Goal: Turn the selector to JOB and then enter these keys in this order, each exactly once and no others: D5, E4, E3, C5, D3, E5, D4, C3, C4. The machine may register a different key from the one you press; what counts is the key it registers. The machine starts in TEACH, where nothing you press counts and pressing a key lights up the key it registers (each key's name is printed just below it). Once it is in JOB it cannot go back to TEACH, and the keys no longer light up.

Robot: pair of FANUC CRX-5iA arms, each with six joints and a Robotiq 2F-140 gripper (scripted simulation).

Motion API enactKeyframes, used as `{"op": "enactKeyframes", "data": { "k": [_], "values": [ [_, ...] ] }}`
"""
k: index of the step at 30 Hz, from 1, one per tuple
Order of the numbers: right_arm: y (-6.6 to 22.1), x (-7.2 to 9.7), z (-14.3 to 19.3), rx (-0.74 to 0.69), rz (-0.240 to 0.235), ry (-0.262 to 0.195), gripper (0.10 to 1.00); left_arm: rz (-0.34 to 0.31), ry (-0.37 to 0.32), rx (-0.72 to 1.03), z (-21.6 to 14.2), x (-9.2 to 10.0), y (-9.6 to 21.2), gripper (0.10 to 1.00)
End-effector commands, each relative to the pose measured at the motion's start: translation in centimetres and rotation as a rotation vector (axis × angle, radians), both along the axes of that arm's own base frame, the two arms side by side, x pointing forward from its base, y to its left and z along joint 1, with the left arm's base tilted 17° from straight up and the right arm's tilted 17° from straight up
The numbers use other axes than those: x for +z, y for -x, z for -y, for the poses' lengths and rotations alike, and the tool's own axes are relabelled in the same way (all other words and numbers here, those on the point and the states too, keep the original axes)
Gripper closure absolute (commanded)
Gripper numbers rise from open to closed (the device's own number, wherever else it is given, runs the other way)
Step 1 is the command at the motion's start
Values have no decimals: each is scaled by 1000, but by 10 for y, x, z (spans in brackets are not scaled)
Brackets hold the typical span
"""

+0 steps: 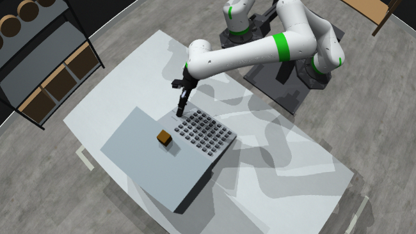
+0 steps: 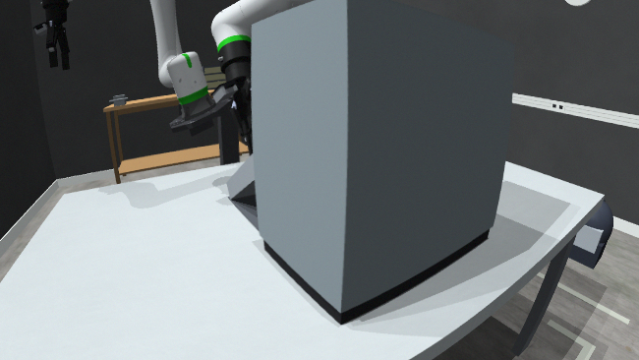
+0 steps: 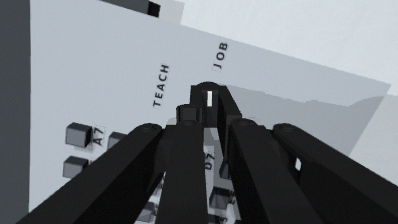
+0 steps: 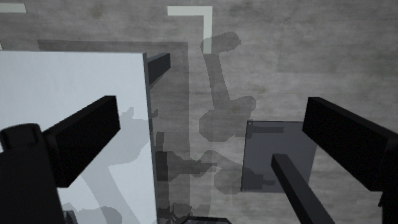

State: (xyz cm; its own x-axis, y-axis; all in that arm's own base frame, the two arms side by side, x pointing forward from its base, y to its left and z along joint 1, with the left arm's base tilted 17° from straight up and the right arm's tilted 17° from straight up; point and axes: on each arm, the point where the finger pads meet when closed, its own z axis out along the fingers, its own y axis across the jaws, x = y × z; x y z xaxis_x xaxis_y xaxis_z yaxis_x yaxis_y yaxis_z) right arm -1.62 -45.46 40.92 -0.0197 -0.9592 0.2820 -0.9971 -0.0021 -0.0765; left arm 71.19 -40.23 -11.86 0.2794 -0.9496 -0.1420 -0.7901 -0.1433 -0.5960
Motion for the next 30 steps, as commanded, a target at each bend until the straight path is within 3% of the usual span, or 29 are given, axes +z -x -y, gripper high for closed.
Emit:
{"op": "enactKeyframes", "data": {
  "k": [1, 10, 30],
  "values": [
    [0, 1, 0, 0, 0, 2, 98, -29, -49, -73, 1, 1, 0, 999],
    [0, 1, 0, 0, 0, 2, 98, -71, -131, -193, 1, 1, 0, 999],
    [0, 1, 0, 0, 0, 2, 98, -90, -168, -248, 1, 1, 0, 999]
  ]
}}
